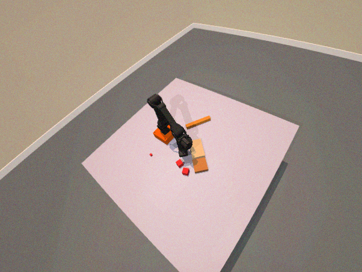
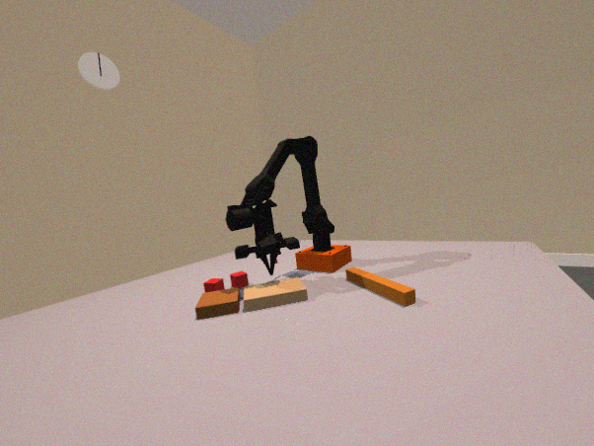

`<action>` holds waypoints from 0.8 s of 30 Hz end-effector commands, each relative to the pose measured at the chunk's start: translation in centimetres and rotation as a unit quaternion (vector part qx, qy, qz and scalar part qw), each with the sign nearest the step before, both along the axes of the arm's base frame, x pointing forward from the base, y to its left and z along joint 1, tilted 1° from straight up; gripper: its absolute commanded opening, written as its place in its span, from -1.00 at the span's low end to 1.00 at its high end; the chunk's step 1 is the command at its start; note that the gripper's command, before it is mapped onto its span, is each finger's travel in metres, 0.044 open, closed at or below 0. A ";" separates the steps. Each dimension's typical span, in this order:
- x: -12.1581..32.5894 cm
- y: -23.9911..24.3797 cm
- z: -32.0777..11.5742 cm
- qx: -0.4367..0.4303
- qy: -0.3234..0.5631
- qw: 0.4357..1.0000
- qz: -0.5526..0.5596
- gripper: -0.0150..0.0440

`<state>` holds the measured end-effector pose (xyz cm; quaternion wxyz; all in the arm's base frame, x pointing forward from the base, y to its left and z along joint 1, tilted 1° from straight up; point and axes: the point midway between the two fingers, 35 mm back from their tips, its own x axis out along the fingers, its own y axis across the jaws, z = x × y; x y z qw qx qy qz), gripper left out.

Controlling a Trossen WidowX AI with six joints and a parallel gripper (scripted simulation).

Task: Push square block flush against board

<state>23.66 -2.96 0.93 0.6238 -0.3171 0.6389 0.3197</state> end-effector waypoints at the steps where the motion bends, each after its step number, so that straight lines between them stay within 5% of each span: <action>1: 0.3 0.0 2.8 -0.001 -0.015 1.000 -0.001 -0.49; 8: 2.5 1.3 2.9 -0.001 -0.021 1.000 0.000 -0.49; 18: 10.9 14.1 3.1 0.005 -0.019 1.000 -0.001 -0.49; 24: 11.1 14.4 1.9 0.006 -0.019 1.000 -0.001 -0.49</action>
